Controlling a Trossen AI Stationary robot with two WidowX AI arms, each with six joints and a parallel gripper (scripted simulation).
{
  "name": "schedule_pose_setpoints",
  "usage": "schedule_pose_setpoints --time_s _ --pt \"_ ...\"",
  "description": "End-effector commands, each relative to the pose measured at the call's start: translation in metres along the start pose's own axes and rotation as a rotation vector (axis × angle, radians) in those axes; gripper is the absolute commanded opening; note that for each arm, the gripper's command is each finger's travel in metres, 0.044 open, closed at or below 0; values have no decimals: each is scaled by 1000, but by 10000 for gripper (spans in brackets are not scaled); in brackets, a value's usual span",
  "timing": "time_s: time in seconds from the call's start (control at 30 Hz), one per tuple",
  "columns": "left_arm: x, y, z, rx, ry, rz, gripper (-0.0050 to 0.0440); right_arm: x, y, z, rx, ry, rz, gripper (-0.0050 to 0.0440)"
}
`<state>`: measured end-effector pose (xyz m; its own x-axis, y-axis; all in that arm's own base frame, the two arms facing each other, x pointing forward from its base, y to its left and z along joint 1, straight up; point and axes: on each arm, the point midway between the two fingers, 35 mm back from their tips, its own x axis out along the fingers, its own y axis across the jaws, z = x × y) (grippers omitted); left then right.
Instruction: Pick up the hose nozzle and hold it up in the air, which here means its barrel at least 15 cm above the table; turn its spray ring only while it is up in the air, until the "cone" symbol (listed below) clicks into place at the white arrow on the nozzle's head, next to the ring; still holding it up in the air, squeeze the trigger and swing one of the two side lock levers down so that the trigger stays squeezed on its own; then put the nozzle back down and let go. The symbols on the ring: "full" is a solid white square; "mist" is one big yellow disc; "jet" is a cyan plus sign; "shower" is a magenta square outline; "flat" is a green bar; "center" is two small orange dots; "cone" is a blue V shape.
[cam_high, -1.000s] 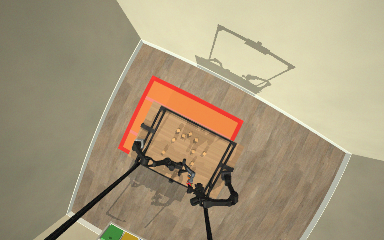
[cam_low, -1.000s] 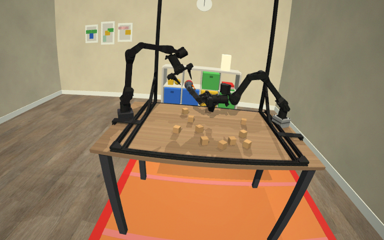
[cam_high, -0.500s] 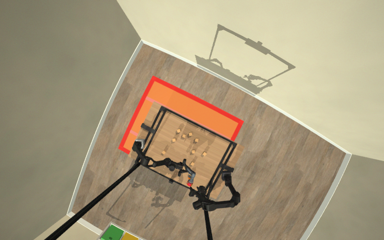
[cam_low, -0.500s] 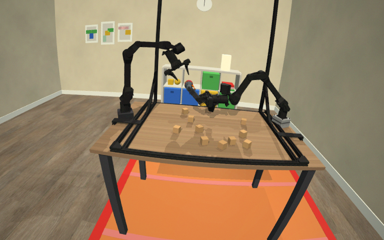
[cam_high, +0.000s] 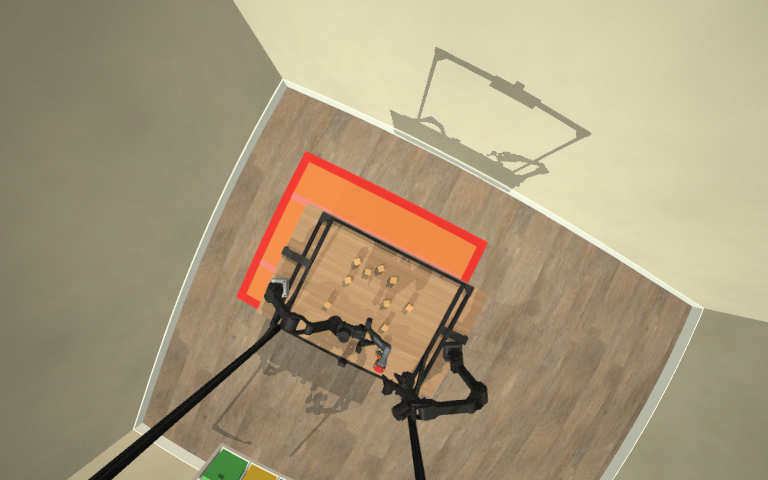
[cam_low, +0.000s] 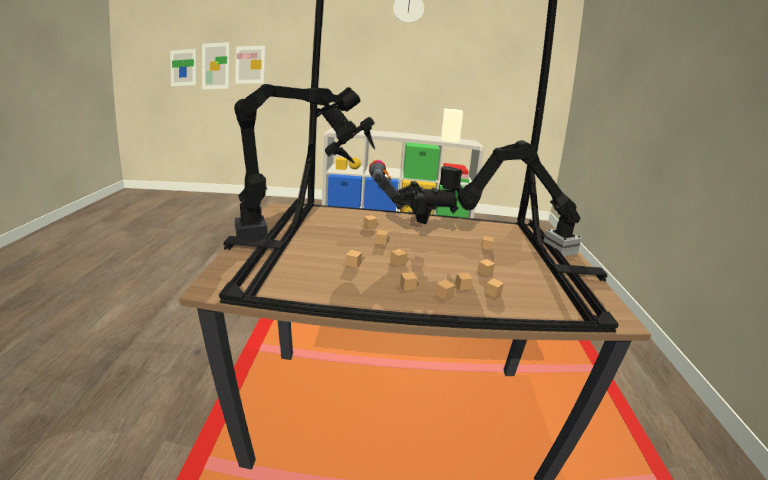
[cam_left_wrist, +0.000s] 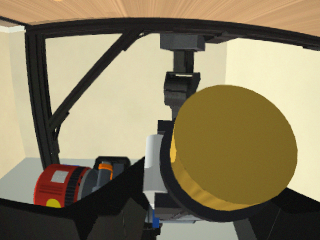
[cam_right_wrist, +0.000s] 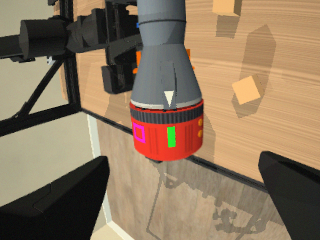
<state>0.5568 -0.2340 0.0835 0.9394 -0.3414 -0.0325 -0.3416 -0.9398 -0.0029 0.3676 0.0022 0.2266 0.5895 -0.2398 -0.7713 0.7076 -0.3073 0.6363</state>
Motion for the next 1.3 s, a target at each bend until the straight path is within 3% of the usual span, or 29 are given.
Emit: schedule_pose_setpoints --time_s 0.0,0.13,0.3,0.43,0.6,0.77,1.27 --pt "2 -1 -8 -2 23 -3 0 -2 -3 1 6 3 45 400" --pt "2 -1 -8 -2 23 -3 0 -1 -11 1 5 5 137 400" --pt "2 -1 -8 -2 23 -3 0 0 -17 1 4 7 181 400" --pt "2 -1 -8 -2 23 -3 0 2 -23 2 1 8 265 400" --pt "2 -1 -8 -2 23 -3 0 4 -28 2 0 9 294 400" --pt "2 -1 -8 -2 23 -3 0 6 -35 3 -4 11 396 400" --pt "2 -1 -8 -2 23 -3 0 18 -53 4 -14 14 574 400"
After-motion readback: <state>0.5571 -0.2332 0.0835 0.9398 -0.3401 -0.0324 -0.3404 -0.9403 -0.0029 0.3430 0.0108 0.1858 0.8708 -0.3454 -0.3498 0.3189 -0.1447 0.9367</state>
